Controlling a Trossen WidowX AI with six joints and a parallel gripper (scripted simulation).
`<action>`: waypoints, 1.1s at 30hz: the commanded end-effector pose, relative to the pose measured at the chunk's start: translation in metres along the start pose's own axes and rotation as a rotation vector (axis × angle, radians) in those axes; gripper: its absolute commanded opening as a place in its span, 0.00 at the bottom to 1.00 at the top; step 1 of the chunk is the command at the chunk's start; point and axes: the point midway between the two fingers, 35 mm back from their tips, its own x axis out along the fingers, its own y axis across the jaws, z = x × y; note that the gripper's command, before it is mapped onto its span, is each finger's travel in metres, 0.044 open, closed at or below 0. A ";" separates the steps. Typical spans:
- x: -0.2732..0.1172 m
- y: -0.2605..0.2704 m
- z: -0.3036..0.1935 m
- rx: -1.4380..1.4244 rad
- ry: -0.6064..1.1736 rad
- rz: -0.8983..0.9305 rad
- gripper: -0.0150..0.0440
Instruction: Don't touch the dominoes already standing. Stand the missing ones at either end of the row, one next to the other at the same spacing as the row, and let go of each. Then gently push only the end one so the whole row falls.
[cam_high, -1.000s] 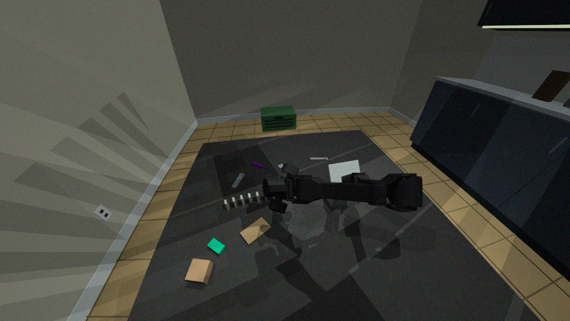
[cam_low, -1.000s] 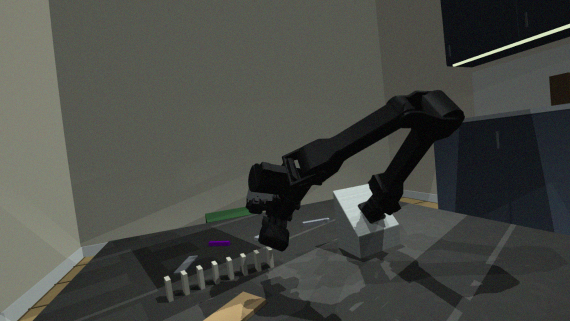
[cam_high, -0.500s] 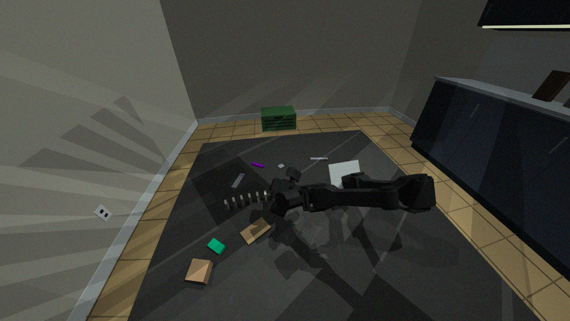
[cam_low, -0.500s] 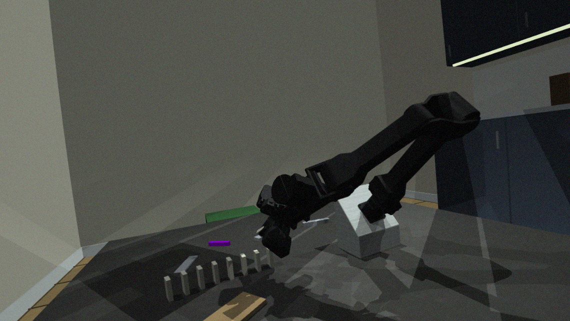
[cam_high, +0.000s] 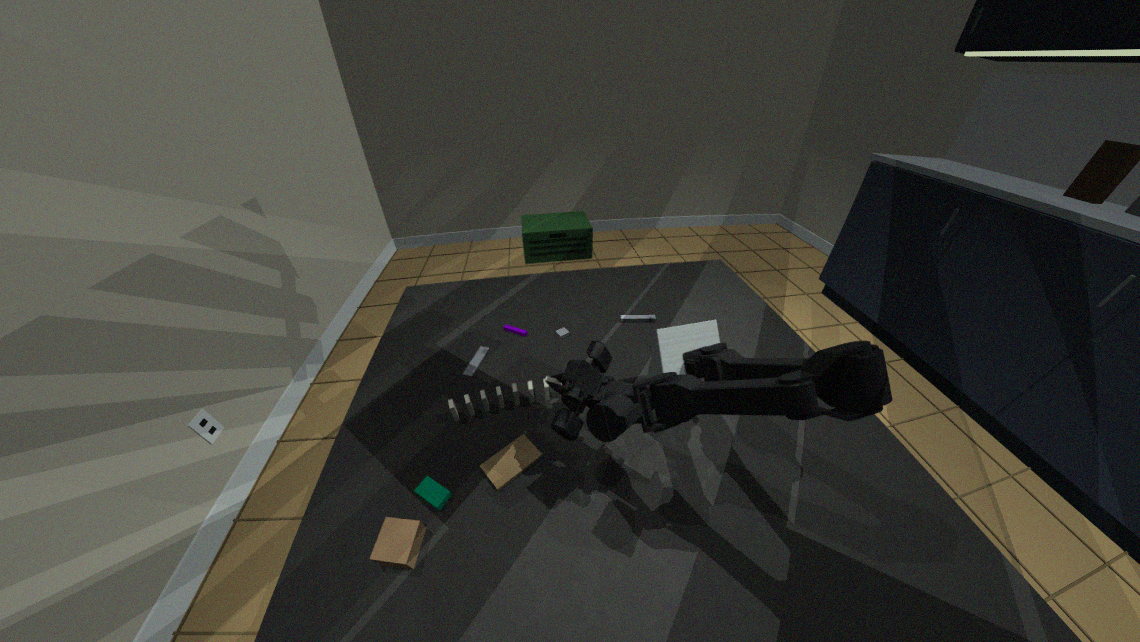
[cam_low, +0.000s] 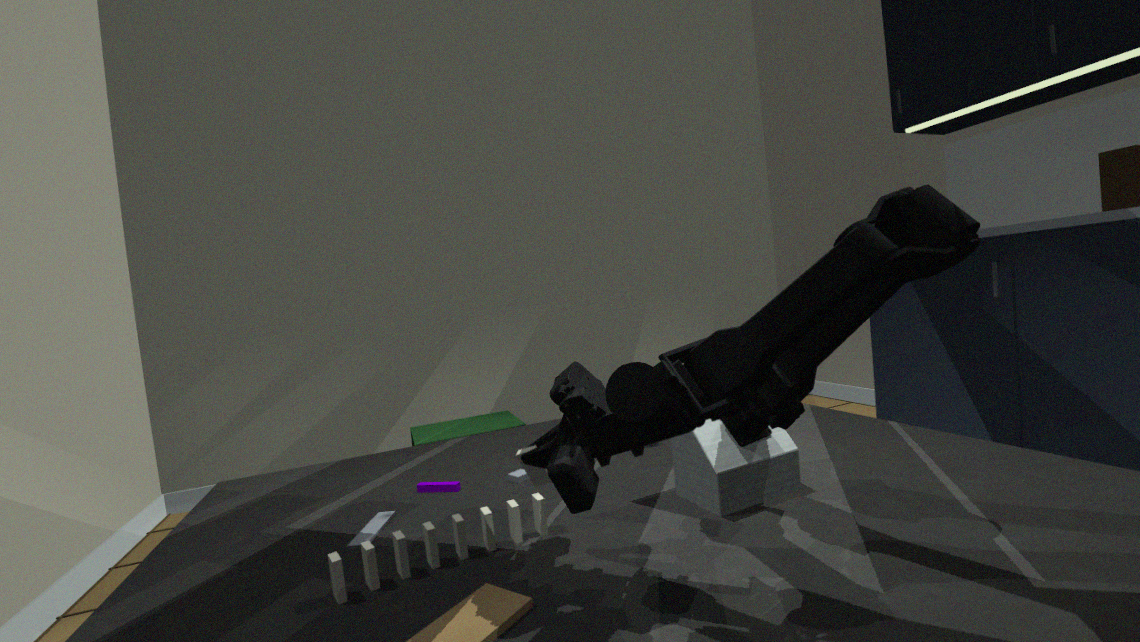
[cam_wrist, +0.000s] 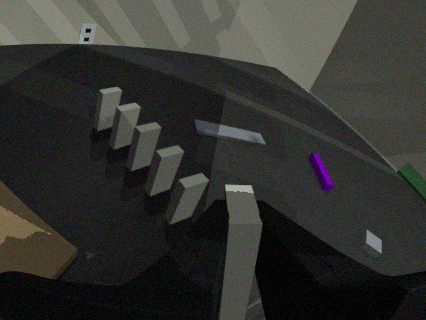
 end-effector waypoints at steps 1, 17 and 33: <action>-0.008 -0.001 0.000 0.056 -0.075 0.027 0.30; -0.045 -0.005 0.007 0.297 -0.316 0.173 0.30; -0.045 -0.005 0.007 0.297 -0.316 0.173 0.30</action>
